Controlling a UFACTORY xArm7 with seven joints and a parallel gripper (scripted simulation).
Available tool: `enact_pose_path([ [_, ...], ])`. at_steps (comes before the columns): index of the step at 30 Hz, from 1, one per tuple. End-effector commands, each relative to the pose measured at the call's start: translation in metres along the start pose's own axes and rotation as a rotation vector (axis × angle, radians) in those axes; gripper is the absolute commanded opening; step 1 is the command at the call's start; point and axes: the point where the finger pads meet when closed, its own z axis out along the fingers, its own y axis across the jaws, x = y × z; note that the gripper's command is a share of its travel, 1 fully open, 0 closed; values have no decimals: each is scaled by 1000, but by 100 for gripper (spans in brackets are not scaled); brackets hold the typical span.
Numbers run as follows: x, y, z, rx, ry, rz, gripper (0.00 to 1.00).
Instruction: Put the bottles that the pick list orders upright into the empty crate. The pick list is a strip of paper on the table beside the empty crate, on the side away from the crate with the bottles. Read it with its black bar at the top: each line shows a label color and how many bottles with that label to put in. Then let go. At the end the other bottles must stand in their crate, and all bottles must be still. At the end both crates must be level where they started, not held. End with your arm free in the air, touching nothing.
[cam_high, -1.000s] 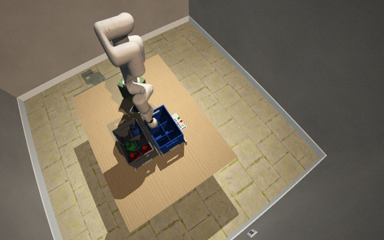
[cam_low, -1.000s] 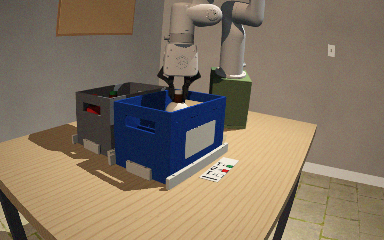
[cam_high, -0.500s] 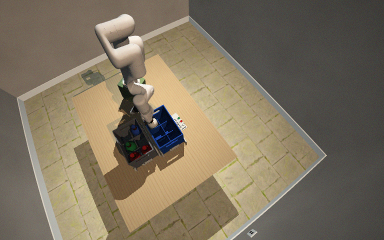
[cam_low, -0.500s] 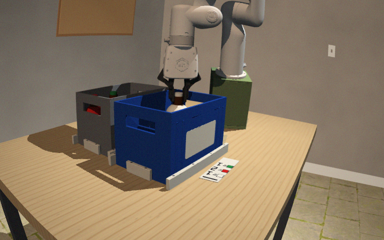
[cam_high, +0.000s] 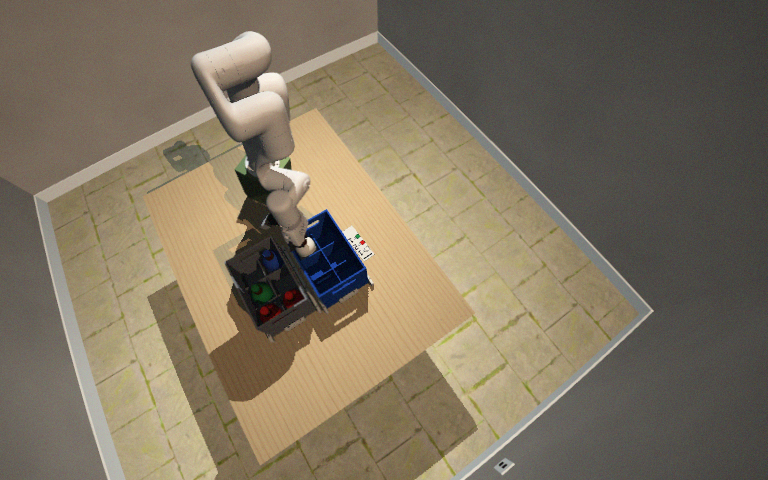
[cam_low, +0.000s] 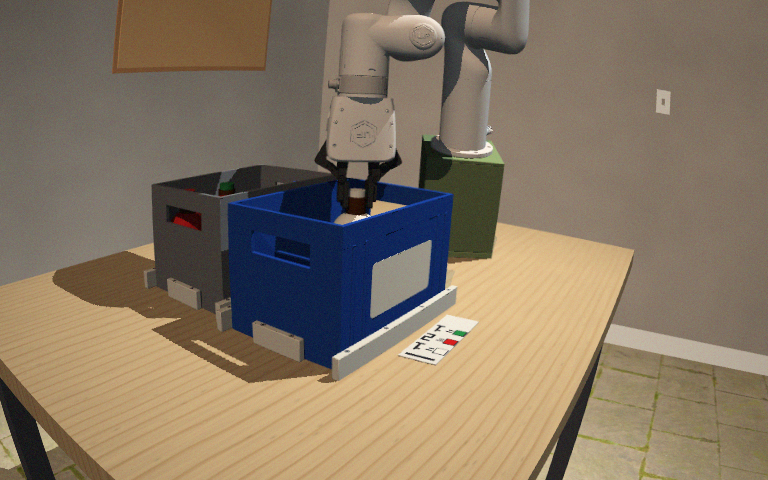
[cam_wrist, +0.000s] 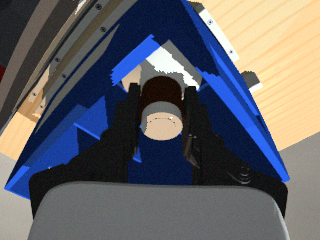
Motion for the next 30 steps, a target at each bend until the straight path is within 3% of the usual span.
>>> enact_pose_path([
  [1, -1, -1, 1, 3, -2, 0, 0],
  [13, -1, -1, 2, 3, -2, 0, 0],
  [14, -1, -1, 6, 3, -2, 0, 65],
  [30, -1, -1, 6, 3, -2, 0, 65],
])
